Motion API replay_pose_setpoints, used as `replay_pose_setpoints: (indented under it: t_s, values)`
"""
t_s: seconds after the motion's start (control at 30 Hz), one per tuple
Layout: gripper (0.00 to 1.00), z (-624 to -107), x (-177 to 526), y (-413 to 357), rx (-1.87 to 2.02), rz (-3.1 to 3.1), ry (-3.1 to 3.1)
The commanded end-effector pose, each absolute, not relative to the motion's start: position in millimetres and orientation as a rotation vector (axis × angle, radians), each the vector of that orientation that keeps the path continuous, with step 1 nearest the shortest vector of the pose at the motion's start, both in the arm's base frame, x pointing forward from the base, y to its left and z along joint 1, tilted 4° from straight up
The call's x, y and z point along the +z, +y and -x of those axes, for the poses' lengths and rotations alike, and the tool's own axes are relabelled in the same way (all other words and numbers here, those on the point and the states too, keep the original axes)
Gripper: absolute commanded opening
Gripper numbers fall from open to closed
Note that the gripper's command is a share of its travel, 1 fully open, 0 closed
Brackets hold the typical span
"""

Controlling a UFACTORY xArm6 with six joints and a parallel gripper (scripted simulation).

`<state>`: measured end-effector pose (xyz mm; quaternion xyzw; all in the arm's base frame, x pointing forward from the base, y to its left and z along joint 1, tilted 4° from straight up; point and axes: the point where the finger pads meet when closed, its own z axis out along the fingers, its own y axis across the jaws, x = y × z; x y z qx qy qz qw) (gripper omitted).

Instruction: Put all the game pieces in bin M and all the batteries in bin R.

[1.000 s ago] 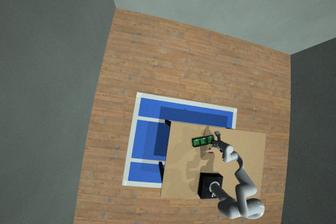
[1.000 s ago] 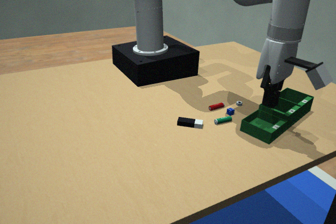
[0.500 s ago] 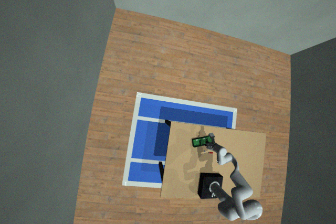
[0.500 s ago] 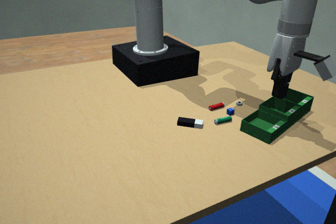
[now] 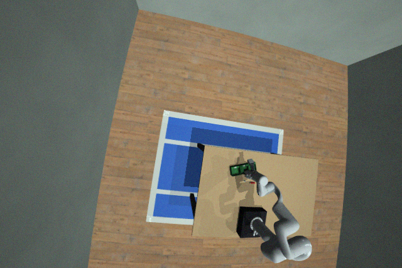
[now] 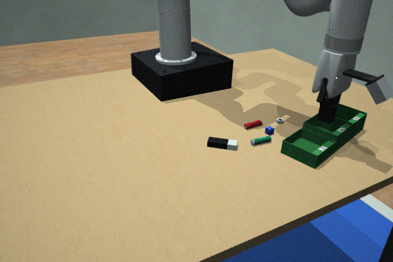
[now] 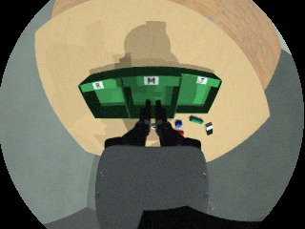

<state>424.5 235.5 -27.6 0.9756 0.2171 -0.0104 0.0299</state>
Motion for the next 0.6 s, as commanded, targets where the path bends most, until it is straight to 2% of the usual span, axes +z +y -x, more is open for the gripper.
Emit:
replay_pose_setpoints:
  t_s: [0.0,0.57]
  values:
    - [0.07,-426,-34,236,-0.025,-3.009,0.670]
    - [0.07,-426,-61,235,-0.025,-3.009,0.670]
